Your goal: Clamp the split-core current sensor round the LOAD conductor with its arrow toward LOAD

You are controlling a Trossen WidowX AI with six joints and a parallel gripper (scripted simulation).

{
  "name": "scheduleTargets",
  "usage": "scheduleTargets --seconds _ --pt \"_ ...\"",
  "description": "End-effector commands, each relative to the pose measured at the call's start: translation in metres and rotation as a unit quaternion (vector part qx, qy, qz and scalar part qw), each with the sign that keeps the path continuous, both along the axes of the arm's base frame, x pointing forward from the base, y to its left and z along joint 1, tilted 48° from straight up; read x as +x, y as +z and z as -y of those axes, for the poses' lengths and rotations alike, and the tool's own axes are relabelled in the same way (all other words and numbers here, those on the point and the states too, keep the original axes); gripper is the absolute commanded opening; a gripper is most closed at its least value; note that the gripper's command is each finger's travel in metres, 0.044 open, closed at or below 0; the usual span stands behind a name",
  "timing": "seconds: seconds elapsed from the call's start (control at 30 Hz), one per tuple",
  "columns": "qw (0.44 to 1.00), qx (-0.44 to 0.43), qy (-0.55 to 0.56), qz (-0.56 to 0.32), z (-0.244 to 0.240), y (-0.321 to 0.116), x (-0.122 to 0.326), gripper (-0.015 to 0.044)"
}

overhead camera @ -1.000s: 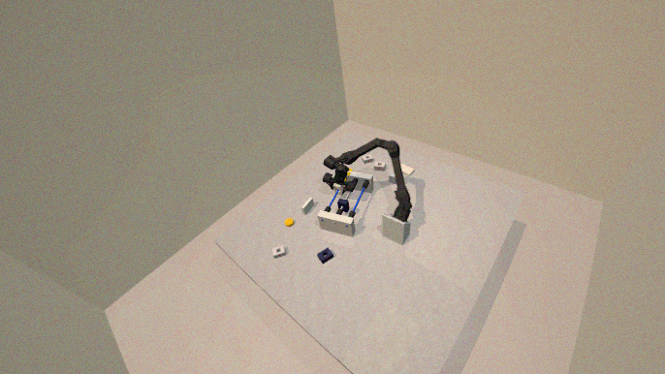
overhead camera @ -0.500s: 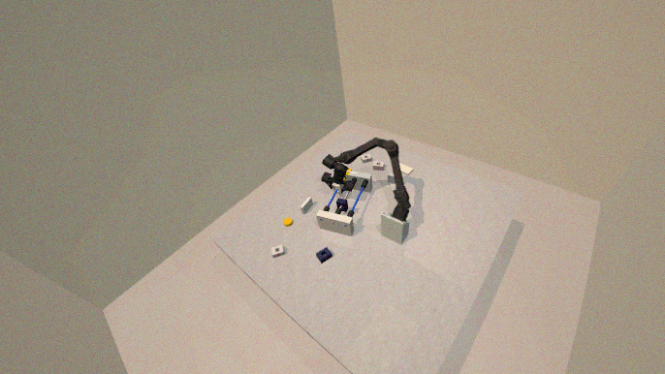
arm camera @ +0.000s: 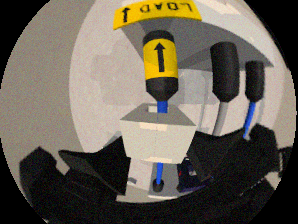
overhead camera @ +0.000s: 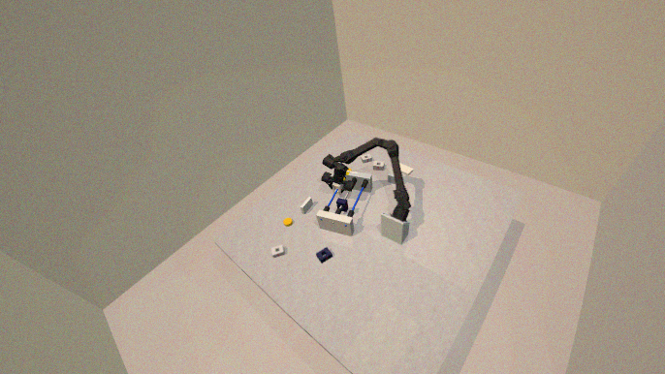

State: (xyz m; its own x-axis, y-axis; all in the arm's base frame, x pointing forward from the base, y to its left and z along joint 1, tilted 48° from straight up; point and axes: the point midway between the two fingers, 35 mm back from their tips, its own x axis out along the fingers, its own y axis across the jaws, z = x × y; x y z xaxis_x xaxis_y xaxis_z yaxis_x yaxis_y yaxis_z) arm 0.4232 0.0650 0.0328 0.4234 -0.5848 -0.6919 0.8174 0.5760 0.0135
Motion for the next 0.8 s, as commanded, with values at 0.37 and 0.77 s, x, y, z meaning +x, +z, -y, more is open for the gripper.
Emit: scheduleTargets --seconds 0.37,0.77 --pt "1.000 0.000 0.000 0.000 0.0025 0.0007 -0.0052 0.0000" --pt "1.000 -0.007 -0.014 -0.011 0.0026 0.0008 -0.0057 0.0000"
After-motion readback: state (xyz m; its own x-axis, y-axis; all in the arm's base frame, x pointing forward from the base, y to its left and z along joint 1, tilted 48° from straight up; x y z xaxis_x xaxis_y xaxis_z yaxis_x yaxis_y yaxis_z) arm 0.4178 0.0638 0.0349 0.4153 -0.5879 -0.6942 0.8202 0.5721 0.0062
